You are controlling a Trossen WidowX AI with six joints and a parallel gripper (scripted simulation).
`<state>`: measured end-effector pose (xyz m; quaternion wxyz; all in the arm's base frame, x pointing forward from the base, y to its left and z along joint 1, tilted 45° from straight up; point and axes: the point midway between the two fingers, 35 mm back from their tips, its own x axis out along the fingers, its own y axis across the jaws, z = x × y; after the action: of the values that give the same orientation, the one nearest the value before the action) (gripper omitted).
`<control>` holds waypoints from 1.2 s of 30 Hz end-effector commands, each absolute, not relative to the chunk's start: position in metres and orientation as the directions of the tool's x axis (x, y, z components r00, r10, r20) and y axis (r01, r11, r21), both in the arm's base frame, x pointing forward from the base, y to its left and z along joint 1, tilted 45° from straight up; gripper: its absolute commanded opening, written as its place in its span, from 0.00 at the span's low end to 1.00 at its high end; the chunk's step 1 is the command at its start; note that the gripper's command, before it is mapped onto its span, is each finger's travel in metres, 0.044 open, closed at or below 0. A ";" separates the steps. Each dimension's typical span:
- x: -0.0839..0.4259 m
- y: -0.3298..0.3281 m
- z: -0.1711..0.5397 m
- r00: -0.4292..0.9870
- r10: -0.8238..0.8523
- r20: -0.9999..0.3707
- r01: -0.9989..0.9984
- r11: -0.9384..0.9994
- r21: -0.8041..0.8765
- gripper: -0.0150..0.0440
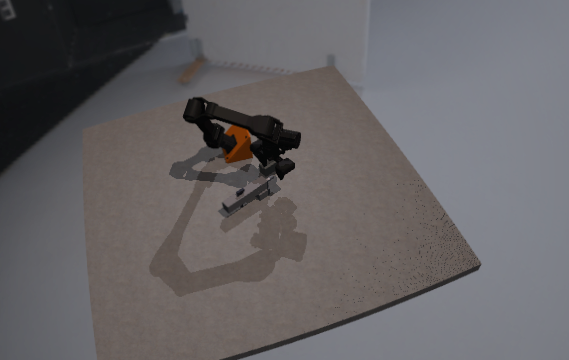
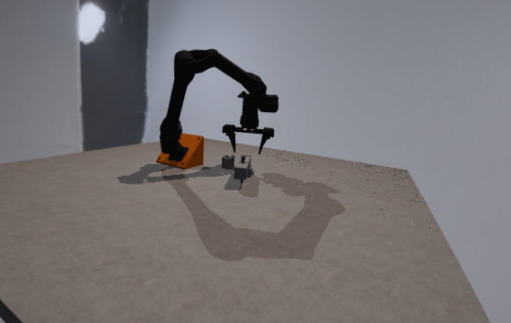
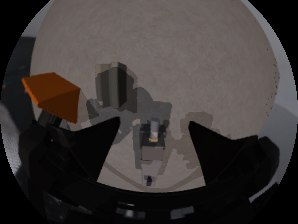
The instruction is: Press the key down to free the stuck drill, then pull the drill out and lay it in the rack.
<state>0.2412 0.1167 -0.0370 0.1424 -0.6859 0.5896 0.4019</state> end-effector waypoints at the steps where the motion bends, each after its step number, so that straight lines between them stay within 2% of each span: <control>1: 0.242 0.115 -0.038 -0.014 -0.696 -0.718 -0.921 -0.270 0.280 1.00; 35: 0.247 0.071 -0.064 -0.013 -0.698 -0.716 -0.921 -0.269 0.280 1.00; 36: 0.246 0.074 -0.063 -0.017 -0.696 -0.718 -0.923 -0.265 0.278 0.96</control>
<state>0.2464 0.0737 -0.0631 0.1417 -0.6863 0.5899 0.4011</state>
